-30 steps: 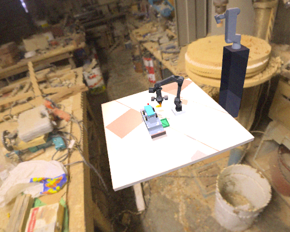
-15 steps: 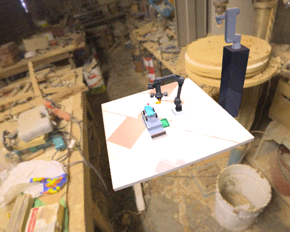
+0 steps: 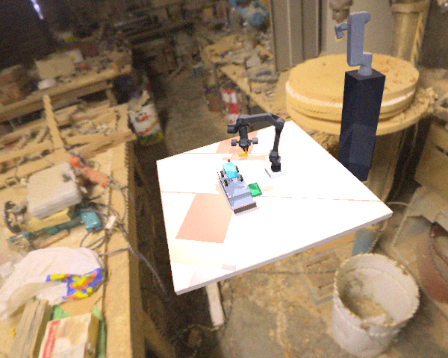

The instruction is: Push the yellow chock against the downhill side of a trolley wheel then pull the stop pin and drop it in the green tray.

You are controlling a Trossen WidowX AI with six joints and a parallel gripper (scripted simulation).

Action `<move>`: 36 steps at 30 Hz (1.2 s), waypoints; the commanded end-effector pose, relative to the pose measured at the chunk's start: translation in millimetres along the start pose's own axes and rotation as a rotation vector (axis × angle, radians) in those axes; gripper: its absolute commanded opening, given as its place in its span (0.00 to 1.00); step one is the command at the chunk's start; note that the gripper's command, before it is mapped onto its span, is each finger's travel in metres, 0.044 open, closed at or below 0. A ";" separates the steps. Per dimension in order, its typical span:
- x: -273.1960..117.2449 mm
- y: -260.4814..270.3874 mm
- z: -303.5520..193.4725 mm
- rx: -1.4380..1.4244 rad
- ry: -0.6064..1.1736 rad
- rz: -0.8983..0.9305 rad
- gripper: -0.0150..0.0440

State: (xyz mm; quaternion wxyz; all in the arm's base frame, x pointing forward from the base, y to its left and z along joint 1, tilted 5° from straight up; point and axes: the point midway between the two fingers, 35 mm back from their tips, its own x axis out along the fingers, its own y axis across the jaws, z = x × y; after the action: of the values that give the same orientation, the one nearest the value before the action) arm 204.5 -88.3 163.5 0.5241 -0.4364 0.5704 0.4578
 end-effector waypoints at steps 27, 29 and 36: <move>-1.5 -0.5 0.8 0.903 -0.003 0.004 0.25; -1.5 -0.5 0.8 0.971 -0.003 0.005 0.25; -1.5 -0.5 0.8 1.125 -0.002 0.006 0.25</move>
State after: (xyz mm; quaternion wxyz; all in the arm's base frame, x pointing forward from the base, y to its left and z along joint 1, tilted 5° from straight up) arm 205.2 -88.2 164.9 0.6729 -0.1063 0.7250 0.1018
